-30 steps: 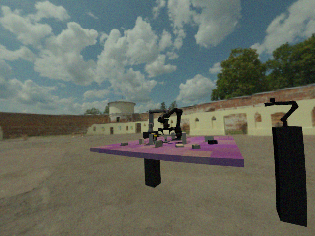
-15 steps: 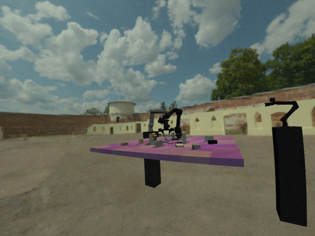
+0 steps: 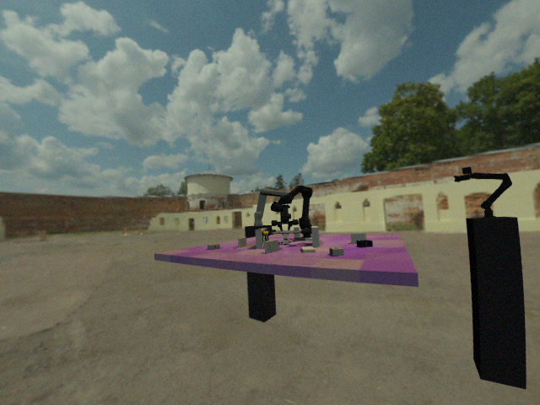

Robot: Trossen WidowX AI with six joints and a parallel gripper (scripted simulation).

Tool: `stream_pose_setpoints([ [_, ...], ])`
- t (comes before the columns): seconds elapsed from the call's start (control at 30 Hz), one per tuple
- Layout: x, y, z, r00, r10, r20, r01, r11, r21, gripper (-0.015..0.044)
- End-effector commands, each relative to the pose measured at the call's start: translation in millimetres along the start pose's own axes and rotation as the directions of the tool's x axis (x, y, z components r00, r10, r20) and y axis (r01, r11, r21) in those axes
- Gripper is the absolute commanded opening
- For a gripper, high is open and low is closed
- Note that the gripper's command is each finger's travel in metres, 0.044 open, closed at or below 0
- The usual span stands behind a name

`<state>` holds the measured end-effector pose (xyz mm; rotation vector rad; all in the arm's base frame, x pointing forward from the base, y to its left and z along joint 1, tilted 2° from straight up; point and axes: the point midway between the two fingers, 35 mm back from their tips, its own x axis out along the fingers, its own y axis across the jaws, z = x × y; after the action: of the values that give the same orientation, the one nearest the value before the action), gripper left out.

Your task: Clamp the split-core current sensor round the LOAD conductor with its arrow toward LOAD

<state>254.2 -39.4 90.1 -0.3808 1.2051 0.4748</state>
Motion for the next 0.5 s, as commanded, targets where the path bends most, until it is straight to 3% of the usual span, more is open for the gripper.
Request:
stream_pose_setpoints([
  [0.0,-1,0,0,1.000,0.000,0.001,0.000,1.000,0.000,0.0120],
  [0.1,-1,0,0,1.000,0.000,0.001,0.000,1.000,0.000,0.0100],
  [0.23,-2,1,0,1.000,0.002,-0.006,-0.002,1.000,0.005,0.0000],
  [0.47,-7,1,-15,1.000,0.002,-0.009,-0.002,1.000,0.005,0.0000],
])
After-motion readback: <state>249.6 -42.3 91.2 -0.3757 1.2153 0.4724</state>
